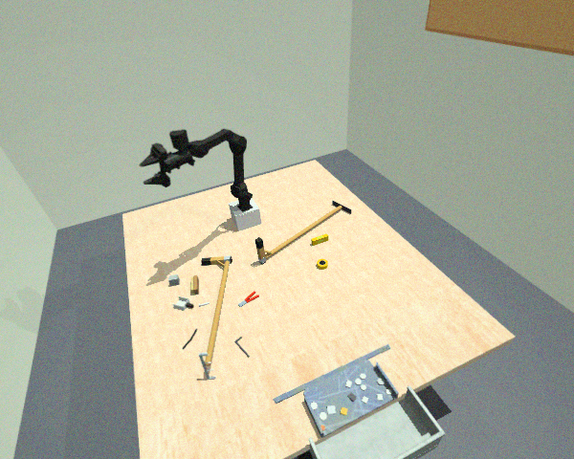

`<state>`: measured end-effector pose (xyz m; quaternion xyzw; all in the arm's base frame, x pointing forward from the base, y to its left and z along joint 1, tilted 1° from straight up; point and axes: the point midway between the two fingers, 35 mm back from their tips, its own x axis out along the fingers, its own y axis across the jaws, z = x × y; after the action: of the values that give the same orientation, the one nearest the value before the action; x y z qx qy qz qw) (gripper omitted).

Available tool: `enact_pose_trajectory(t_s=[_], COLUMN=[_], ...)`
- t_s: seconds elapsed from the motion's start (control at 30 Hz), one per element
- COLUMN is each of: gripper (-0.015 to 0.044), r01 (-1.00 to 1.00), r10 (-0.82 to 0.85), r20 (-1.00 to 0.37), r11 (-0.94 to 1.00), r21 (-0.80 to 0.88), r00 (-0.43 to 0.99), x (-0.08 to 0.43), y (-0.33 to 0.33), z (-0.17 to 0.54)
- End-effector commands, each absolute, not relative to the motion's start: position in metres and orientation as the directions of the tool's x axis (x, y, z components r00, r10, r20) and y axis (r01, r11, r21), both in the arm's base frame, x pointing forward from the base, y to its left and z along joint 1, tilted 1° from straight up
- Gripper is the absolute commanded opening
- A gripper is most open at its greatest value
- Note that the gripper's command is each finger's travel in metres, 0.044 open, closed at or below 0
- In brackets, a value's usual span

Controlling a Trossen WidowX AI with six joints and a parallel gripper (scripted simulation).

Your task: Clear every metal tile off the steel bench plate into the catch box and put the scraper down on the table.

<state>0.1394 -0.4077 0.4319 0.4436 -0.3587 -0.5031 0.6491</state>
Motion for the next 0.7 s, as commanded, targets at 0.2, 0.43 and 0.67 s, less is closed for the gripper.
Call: enact_pose_trajectory(t_s=[0.2,0.43,0.67], gripper=[0.044,0.044,0.044], r01=[0.489,0.575,0.645], r10=[-0.942,-0.915,-0.884], r20=[-0.017,-0.037,-0.056], r11=[0.158,0.22,0.294], r21=[0.858,0.788,0.706], r00=[0.335,0.401,0.464], x=[0.158,0.168,0.176], y=[-0.365,-0.335,-0.306], z=[0.423,0.417,0.409])
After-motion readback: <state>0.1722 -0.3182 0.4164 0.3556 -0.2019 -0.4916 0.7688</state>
